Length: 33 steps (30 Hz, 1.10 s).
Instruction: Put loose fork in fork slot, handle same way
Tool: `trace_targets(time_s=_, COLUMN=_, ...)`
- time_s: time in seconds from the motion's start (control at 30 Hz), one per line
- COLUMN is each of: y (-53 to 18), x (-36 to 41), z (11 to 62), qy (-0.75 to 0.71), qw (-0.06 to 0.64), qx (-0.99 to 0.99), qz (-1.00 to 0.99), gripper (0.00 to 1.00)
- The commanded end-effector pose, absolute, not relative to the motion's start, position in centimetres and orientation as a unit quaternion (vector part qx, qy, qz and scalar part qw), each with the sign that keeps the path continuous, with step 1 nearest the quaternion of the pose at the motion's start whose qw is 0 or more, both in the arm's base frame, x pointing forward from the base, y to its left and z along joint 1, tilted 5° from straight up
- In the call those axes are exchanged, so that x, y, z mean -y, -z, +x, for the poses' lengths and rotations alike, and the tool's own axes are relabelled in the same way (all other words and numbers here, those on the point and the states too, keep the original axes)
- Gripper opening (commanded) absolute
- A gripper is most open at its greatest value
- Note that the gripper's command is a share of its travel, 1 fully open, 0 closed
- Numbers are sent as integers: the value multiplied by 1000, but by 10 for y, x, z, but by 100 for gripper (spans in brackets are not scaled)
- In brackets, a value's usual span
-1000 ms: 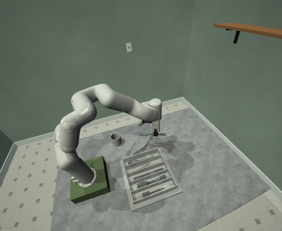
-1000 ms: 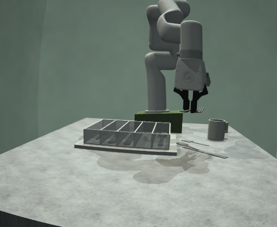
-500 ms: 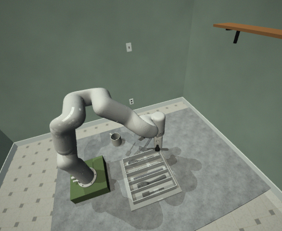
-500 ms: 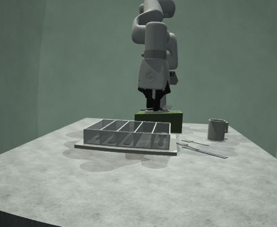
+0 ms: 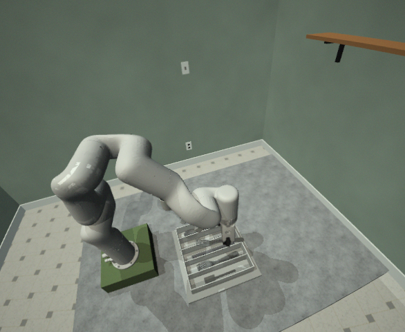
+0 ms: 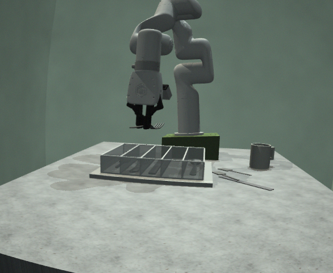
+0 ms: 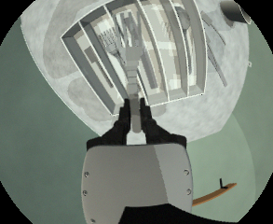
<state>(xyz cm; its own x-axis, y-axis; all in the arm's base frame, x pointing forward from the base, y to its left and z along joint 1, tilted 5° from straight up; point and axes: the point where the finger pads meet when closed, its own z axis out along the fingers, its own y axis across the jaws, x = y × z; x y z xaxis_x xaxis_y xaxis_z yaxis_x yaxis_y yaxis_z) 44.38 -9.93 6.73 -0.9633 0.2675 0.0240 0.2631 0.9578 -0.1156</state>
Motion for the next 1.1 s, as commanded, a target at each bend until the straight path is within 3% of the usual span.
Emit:
trace_targets(time_s=0.0, y=-73, x=116, z=441, qy=-41, qw=18, qx=999, qz=-31, gripper=6)
trace_targets(time_s=1.07, y=-67, x=117, z=441, qy=-38, qw=19, qx=999, qz=8, gripper=6)
